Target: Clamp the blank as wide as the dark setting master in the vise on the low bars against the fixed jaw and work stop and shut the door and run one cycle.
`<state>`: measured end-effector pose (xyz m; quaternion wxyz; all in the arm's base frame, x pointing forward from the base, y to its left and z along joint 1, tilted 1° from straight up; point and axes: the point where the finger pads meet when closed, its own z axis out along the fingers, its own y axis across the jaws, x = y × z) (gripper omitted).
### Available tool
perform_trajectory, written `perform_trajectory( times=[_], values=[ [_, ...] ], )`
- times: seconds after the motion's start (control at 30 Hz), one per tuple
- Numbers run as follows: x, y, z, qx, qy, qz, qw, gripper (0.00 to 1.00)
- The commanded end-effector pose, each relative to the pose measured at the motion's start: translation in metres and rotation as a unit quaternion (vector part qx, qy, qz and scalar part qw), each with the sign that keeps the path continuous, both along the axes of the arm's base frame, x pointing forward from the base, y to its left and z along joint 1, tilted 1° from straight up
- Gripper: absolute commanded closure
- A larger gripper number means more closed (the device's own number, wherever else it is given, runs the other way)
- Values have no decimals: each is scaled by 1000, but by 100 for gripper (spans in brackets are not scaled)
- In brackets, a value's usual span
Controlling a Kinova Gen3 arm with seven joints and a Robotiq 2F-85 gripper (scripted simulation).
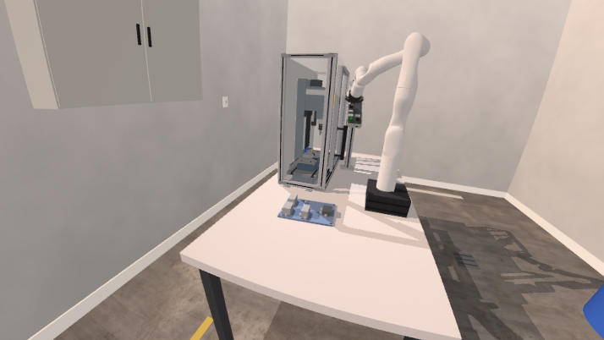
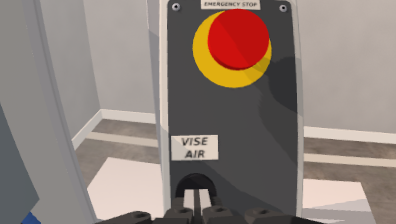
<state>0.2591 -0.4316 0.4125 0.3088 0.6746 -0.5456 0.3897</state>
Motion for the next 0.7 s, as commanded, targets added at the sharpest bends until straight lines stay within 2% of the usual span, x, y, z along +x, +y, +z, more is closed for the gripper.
perform_trajectory(
  times=[0.0,0.67],
  values=[
    [0,-1,0,0,-1,0,1000,90],
    [1,-4,-2,0,-1,0,1000,90]
  ],
)
